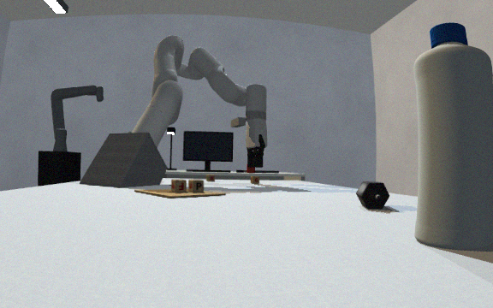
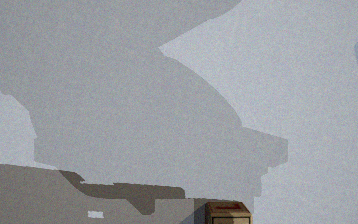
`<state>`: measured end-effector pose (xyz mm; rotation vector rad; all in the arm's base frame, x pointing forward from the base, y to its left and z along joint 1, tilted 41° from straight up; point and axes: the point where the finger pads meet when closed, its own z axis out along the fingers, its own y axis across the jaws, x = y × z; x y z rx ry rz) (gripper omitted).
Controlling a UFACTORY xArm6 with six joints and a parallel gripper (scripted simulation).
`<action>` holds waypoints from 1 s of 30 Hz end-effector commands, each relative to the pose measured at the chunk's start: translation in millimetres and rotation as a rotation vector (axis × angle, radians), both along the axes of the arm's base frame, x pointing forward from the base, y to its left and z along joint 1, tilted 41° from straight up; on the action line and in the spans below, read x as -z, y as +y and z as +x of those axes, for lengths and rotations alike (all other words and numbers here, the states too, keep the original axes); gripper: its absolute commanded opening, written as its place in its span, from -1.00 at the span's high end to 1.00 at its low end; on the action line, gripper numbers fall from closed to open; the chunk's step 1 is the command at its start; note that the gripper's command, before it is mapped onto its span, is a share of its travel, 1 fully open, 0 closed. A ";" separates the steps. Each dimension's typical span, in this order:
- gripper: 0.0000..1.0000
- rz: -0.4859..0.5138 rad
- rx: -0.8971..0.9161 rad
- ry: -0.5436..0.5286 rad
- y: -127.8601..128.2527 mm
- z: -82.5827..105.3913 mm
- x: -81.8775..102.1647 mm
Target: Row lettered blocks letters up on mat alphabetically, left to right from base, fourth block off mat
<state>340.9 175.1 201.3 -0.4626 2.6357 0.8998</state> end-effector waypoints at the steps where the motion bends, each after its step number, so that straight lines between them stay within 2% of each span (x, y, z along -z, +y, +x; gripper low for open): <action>1: -0.28 0.001 0.001 -0.003 5.6 3.4 5.6; 15: -0.28 0.001 0.001 -0.003 13.2 6.3 14.9; 30: -0.28 0.001 0.001 -0.003 14.4 6.8 16.4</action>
